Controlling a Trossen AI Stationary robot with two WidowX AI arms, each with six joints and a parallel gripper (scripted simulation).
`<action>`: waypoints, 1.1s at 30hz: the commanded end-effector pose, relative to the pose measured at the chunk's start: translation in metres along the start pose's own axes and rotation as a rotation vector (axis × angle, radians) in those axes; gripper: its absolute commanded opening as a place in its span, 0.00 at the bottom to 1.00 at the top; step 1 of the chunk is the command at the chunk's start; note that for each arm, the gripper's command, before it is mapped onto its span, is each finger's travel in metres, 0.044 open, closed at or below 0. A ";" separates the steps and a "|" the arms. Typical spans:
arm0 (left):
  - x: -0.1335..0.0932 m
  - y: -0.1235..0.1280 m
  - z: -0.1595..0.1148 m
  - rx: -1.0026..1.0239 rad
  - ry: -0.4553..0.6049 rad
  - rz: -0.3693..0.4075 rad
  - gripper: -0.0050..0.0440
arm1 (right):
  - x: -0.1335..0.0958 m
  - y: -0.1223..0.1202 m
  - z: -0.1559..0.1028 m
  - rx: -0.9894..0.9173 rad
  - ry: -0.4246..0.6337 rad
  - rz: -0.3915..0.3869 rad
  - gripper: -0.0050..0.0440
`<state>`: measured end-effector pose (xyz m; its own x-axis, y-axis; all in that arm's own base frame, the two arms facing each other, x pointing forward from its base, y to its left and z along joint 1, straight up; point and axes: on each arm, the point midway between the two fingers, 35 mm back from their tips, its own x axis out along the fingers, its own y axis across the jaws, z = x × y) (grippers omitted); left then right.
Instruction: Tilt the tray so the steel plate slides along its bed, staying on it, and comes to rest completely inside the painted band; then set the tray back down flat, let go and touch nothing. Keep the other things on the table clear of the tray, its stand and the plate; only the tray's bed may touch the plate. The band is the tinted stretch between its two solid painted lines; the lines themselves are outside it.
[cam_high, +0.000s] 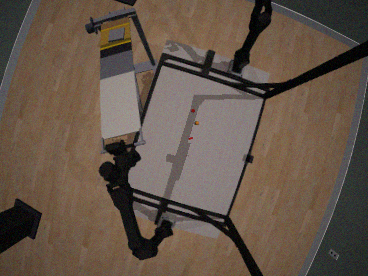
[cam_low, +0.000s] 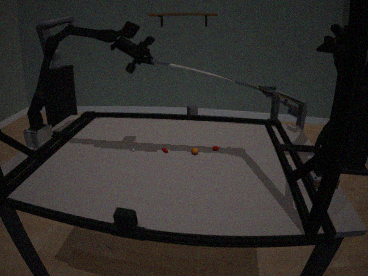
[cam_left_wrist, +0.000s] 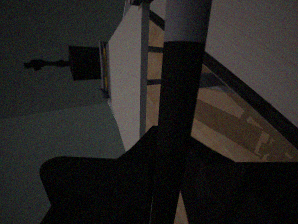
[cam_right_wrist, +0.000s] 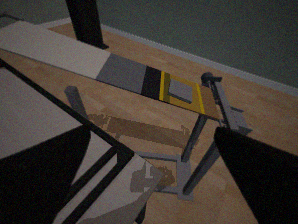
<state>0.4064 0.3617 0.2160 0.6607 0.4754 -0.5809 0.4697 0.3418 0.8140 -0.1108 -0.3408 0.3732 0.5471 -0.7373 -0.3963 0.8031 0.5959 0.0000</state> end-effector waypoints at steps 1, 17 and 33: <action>-0.009 0.018 0.000 0.001 0.004 0.059 0.10 | 0.000 0.000 0.000 -0.001 -0.001 0.002 1.00; -0.012 0.029 0.000 0.001 0.004 0.077 0.10 | 0.000 0.000 0.000 -0.001 -0.001 0.002 1.00; -0.015 0.037 0.000 0.001 0.004 0.104 0.10 | 0.000 0.000 0.000 -0.001 -0.001 0.002 1.00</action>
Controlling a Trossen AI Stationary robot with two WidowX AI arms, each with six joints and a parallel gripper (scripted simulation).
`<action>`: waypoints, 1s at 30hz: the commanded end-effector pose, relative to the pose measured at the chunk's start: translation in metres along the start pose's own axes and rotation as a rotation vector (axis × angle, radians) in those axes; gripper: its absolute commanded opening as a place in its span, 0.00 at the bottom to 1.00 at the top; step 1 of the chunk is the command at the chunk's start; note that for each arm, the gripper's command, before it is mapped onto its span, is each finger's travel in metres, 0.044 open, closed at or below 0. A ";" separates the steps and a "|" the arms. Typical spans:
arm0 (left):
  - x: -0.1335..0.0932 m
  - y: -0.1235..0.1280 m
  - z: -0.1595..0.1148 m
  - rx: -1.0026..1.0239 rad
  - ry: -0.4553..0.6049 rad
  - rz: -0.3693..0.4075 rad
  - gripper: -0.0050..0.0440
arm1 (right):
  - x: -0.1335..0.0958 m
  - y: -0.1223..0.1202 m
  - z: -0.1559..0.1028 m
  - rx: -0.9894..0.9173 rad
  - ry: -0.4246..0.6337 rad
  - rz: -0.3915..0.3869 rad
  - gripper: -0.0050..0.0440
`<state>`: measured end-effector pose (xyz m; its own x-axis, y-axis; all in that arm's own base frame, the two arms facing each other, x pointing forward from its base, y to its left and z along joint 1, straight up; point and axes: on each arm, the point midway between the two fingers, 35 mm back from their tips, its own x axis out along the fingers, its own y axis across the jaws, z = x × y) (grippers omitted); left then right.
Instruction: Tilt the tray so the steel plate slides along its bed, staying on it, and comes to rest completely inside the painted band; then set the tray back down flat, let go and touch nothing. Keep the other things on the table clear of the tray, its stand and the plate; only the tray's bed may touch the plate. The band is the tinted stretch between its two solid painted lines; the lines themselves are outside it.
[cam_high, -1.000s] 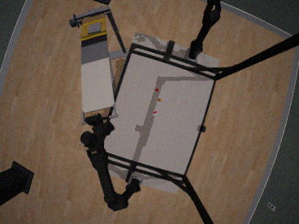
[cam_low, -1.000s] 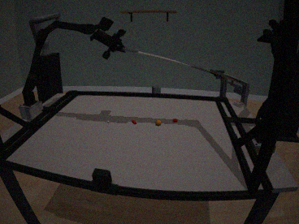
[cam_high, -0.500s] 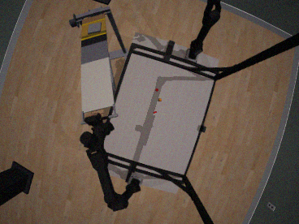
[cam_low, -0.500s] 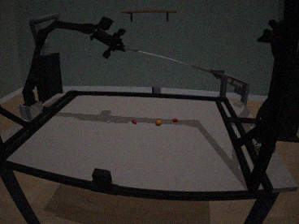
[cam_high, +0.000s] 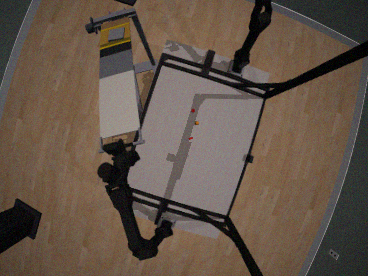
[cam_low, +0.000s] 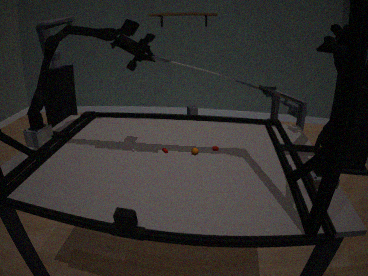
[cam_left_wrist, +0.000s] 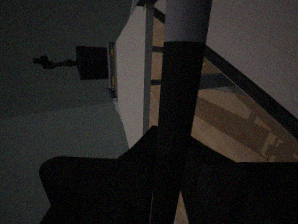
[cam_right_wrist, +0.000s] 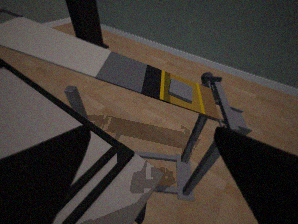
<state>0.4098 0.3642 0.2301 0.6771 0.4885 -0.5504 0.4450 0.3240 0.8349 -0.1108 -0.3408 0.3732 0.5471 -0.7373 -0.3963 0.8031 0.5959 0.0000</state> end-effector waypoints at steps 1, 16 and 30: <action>-0.009 0.023 0.000 0.001 0.003 0.069 0.10 | 0.000 0.000 0.000 -0.001 -0.001 0.001 1.00; -0.009 0.024 0.000 0.001 0.003 0.108 0.10 | 0.000 0.000 0.000 -0.001 -0.001 0.001 1.00; -0.010 0.026 0.000 0.001 0.003 0.112 0.10 | 0.000 0.000 0.000 -0.001 -0.001 0.001 1.00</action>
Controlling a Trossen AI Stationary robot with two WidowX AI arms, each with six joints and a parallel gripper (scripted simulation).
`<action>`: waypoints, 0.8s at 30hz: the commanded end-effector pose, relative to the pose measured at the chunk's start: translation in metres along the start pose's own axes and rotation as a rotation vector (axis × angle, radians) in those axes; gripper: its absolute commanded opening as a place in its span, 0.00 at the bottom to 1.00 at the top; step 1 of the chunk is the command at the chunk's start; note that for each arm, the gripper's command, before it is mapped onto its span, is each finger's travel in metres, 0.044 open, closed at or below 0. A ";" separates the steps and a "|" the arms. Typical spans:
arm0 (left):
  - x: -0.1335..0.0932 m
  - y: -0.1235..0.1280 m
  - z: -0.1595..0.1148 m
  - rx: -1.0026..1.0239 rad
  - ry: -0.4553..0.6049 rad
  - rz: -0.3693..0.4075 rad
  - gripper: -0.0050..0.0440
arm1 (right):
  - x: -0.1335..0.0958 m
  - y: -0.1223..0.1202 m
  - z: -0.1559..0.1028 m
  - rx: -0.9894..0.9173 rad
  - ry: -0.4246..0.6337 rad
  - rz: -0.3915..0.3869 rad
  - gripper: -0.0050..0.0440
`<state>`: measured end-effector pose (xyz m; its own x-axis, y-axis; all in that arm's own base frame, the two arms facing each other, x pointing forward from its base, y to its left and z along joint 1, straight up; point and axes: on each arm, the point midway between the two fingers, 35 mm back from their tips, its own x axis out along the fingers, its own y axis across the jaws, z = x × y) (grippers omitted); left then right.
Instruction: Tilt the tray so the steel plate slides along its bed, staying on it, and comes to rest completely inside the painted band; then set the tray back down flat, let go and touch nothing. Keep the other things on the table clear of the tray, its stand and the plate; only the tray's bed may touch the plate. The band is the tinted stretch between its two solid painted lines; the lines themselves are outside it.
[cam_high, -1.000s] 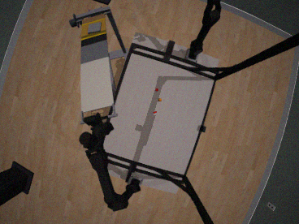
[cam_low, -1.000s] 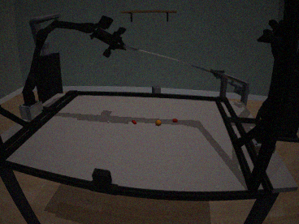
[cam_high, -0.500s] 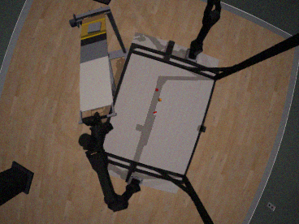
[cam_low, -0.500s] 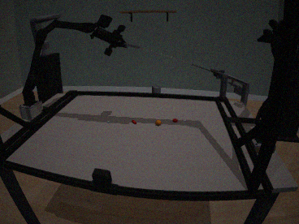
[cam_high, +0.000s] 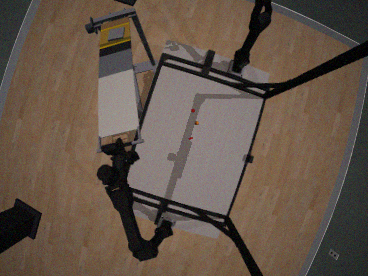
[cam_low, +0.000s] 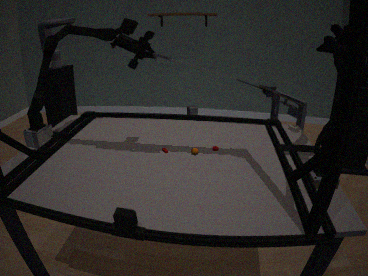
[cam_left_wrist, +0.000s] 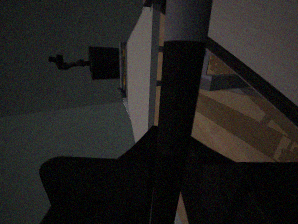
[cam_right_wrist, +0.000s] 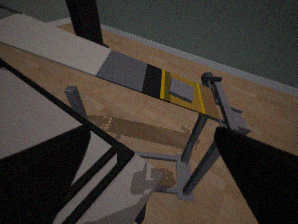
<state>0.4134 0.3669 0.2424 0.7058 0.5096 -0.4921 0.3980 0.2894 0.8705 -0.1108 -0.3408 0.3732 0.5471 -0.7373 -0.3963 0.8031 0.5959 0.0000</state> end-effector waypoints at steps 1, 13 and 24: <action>-0.006 0.015 0.000 0.000 0.002 0.044 0.10 | 0.000 0.000 0.000 -0.001 -0.001 0.001 1.00; -0.008 0.022 0.000 0.000 0.002 0.047 0.10 | 0.000 0.000 0.000 -0.001 -0.001 0.001 1.00; -0.009 0.029 0.000 0.000 0.002 0.058 0.10 | 0.000 0.000 0.000 -0.001 -0.001 0.001 1.00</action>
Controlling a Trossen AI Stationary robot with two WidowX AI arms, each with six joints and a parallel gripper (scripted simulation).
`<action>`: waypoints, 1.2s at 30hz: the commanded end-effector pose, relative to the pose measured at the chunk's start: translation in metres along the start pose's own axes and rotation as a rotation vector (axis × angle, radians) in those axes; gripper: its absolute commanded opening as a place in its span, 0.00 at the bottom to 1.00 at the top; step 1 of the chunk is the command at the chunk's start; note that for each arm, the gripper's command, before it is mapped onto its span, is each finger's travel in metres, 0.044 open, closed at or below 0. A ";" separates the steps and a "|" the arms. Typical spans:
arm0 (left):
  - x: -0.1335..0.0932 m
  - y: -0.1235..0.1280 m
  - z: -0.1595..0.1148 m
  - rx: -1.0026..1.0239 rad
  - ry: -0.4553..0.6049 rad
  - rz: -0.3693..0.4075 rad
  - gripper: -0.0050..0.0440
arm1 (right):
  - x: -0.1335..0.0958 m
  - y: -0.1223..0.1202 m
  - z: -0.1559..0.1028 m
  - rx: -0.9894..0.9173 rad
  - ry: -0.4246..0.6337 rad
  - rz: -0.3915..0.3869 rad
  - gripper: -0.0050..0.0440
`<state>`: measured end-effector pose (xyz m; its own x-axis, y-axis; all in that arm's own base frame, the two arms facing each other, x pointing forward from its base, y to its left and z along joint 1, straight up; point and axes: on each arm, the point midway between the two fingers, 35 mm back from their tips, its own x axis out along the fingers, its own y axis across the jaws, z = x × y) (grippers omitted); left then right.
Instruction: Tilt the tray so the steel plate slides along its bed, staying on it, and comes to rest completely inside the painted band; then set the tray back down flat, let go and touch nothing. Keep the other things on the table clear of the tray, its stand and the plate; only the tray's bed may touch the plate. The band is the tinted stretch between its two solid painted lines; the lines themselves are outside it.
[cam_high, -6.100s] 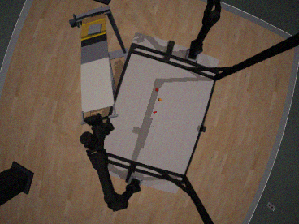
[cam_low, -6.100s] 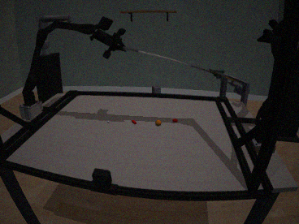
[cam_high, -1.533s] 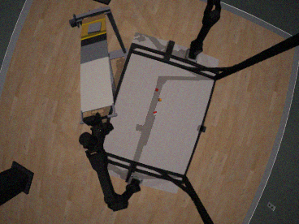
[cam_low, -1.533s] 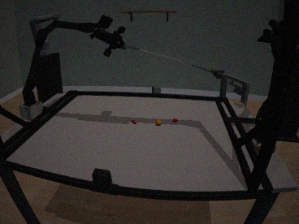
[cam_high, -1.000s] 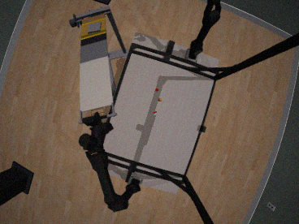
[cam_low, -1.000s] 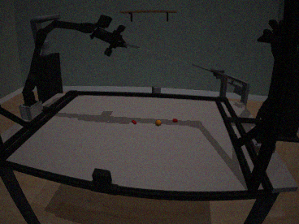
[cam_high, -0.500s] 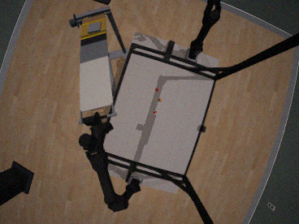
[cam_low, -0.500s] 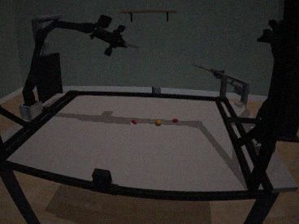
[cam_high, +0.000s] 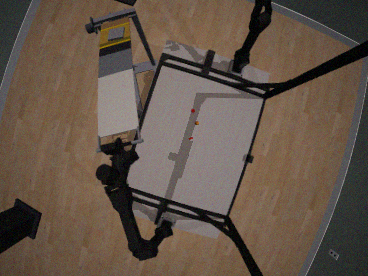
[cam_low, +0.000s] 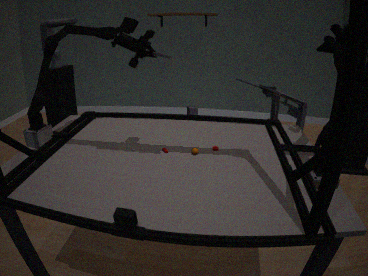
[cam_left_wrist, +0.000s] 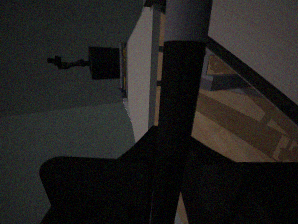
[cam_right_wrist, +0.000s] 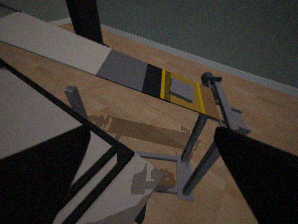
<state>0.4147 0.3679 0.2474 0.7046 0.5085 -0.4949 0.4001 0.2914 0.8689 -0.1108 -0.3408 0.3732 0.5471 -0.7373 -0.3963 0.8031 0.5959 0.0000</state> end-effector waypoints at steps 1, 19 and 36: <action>-0.008 0.025 0.000 0.001 0.003 0.065 0.10 | 0.000 0.000 0.000 -0.001 -0.001 0.001 1.00; 0.015 -0.074 0.000 0.000 0.003 -0.167 0.10 | 0.000 0.000 0.000 -0.001 -0.001 0.001 1.00; 0.024 -0.101 -0.001 0.000 0.003 -0.255 0.10 | 0.000 0.000 0.000 -0.001 -0.001 0.001 1.00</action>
<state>0.3931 0.3518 0.1490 0.5854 0.4198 -0.6936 0.5608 0.4081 0.7203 -0.1108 -0.3408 0.3732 0.5471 -0.7373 -0.3963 0.8031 0.5959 0.0000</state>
